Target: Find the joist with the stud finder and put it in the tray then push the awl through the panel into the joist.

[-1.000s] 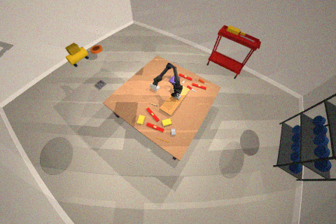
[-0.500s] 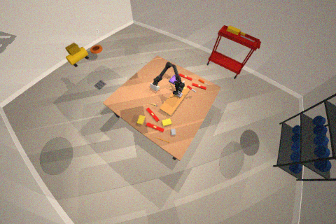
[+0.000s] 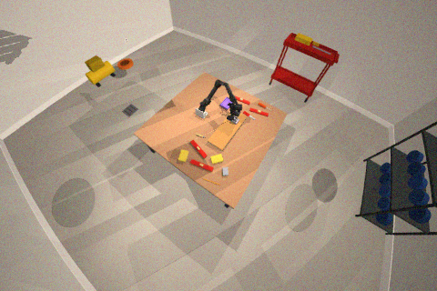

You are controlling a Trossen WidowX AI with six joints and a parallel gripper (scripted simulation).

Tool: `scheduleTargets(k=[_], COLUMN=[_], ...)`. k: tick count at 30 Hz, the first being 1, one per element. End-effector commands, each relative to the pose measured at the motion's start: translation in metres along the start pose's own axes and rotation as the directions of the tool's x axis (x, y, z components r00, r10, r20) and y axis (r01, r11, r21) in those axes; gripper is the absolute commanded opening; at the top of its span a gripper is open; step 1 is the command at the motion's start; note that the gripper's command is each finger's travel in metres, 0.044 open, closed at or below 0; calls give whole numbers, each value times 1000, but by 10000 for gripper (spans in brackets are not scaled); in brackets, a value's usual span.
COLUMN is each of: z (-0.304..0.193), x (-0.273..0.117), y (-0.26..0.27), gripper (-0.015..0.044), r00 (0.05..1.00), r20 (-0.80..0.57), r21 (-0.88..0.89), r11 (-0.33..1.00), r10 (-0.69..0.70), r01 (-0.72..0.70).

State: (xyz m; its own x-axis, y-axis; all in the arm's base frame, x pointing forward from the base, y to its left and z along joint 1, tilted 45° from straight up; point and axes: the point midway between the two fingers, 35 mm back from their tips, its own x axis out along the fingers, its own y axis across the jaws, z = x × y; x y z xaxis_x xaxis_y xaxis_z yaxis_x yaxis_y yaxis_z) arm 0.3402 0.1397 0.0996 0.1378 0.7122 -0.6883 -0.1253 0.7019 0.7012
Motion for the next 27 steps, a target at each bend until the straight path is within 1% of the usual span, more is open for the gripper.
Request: scheduleTargets(k=[1, 22, 27], z=[0, 0, 0], x=[0, 0, 0], y=[17, 77, 80], gripper=[0, 0, 0], r00=[1000, 1000, 1000], r20=[-1, -1, -1], r21=[-4, -4, -4], r11=[1000, 1000, 1000], r10=[2, 5, 5], r01=[-2, -5, -5])
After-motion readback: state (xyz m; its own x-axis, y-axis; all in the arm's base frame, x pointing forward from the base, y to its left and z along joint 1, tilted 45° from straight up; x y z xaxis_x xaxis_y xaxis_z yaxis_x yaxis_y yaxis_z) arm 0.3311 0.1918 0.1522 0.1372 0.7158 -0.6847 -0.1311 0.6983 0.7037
